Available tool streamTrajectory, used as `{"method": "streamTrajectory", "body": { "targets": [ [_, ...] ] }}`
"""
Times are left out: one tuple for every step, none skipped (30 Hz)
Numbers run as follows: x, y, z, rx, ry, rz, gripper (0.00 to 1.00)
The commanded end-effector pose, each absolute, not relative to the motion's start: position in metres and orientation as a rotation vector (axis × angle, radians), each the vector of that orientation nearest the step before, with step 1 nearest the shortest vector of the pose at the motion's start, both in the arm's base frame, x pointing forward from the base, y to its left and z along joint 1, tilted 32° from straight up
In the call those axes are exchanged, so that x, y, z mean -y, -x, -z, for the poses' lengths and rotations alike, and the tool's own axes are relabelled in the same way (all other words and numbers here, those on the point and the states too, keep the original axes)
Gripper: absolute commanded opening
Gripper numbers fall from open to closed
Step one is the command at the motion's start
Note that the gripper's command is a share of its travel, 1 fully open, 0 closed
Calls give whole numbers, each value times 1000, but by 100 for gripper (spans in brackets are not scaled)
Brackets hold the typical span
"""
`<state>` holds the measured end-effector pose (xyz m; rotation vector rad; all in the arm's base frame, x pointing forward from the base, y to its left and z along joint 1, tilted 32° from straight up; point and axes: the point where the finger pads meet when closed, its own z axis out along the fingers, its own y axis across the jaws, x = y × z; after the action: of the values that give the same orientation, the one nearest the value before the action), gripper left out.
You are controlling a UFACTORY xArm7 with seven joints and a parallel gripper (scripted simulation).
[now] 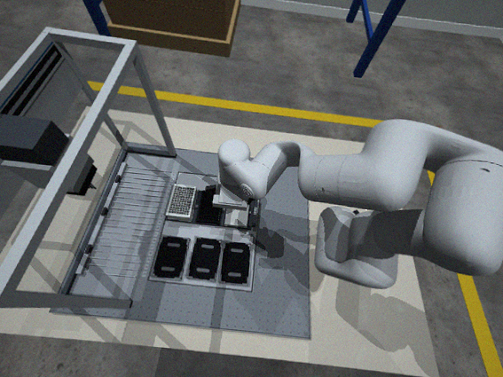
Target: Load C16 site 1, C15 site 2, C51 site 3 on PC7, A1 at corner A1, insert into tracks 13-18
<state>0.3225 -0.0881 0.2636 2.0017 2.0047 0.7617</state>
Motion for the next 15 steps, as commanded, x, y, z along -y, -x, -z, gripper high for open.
{"method": "streamTrajectory", "body": {
  "targets": [
    [75, -337, -274, -2000, -2003, -761, 100],
    [72, -340, -276, -2000, -2003, -761, 100],
    [69, -343, -278, -2000, -2003, -761, 100],
    [65, -346, -280, -2000, -2003, -761, 100],
    [62, -349, -282, -2000, -2003, -761, 100],
    [59, -352, -284, -2000, -2003, -761, 100],
    [55, -355, -287, -2000, -2003, -761, 100],
    [52, -358, -289, -2000, -2003, -762, 100],
    [49, -361, -291, -2000, -2003, -762, 100],
    [45, -364, -293, -2000, -2003, -762, 100],
    [42, -367, -295, -2000, -2003, -762, 100],
    [39, -370, -297, -2000, -2003, -762, 100],
    [35, -373, -299, -2000, -2003, -762, 100],
    [32, -377, -302, -2000, -2003, -762, 100],
    [29, -380, -304, -2000, -2003, -762, 100]
  ]
}}
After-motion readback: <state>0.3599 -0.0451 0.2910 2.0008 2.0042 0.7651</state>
